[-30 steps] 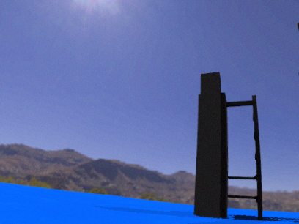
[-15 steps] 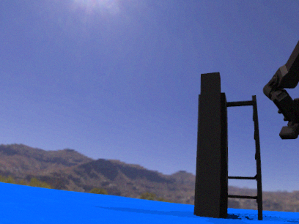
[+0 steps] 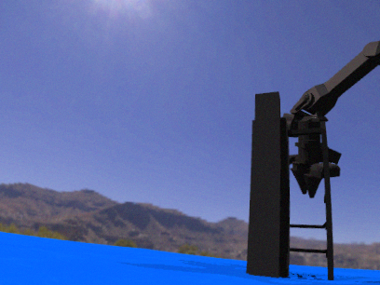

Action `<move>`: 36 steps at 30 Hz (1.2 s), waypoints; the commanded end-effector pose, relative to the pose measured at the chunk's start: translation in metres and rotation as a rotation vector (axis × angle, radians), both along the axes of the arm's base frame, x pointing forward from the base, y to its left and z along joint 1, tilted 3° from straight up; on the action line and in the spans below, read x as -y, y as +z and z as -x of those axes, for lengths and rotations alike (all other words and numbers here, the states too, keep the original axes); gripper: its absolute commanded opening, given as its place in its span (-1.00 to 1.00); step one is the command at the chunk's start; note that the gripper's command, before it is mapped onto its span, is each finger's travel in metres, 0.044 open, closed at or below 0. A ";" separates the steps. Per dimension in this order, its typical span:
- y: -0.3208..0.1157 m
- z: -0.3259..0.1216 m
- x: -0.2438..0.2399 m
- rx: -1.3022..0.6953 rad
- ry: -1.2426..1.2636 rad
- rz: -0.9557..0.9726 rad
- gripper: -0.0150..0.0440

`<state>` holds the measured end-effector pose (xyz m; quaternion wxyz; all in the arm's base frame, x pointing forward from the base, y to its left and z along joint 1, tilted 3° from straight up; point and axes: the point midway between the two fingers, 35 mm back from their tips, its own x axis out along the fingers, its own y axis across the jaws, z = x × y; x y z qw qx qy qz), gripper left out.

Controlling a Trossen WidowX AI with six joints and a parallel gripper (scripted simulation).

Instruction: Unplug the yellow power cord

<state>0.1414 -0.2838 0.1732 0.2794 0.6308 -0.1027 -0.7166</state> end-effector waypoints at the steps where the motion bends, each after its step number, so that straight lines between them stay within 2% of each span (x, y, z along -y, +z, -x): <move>1: -0.018 -0.053 -0.046 -0.069 0.353 -0.168 0.05; 5: -0.034 -0.091 -0.103 -0.145 0.698 -0.332 0.05; 9: -0.043 -0.112 -0.156 -0.208 0.977 -0.464 0.05; 36: -0.044 -0.120 -0.180 -0.210 0.991 -0.472 0.05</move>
